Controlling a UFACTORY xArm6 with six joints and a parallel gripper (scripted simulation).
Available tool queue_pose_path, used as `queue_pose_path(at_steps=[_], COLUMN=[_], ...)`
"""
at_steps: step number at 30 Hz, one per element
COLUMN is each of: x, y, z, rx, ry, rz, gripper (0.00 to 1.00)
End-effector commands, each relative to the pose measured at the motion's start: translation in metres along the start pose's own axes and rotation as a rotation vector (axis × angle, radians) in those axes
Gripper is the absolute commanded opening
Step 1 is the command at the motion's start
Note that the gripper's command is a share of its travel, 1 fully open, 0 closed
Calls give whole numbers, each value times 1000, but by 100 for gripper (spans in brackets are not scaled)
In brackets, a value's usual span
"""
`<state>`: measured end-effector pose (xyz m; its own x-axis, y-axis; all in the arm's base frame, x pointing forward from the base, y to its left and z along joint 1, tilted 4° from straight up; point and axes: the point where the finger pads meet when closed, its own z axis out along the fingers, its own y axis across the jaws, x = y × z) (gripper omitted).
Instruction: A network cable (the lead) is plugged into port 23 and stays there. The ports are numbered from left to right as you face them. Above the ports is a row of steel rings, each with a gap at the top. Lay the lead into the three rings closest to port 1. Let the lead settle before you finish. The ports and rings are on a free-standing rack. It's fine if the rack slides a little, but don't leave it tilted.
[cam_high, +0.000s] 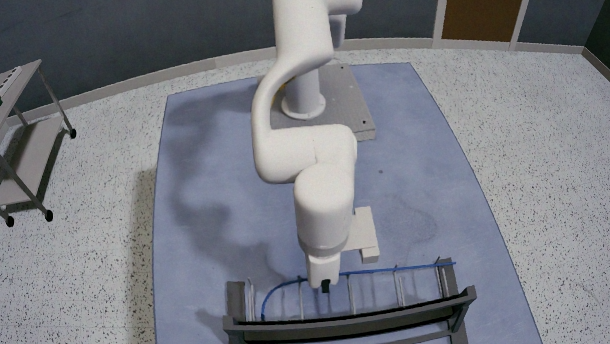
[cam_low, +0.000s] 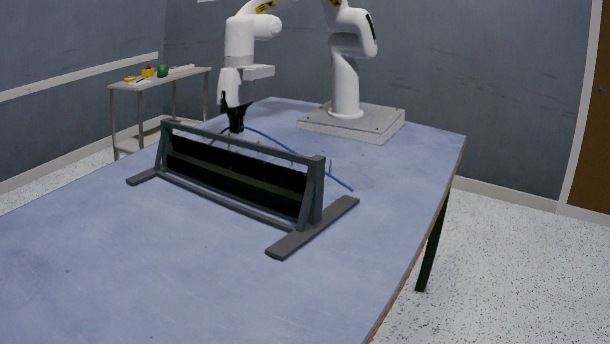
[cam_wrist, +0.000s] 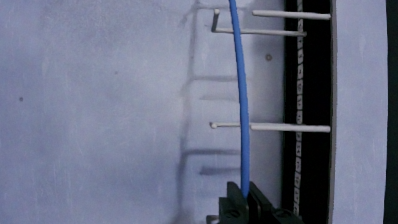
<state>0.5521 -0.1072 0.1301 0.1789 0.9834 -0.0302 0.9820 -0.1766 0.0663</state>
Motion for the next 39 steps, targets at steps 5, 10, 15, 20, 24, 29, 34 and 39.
queue_pose_path(at_steps=[5,10,15,20,24,29,34,39], x=[4,6,6,6,6,6,6,6], y=[-1,-2,-2,-2,-2,-2,-2,-2], z=[-2,-2,-2,-2,-2,-2,-2,0], rx=[-4,-4,-4,-4,-4,-4,-4,-4], ry=[0,0,0,0,0,0,0,0], rz=[15,15,15,15,15,15,15,15], gripper=[0,0,0,0,0,0,0,0])
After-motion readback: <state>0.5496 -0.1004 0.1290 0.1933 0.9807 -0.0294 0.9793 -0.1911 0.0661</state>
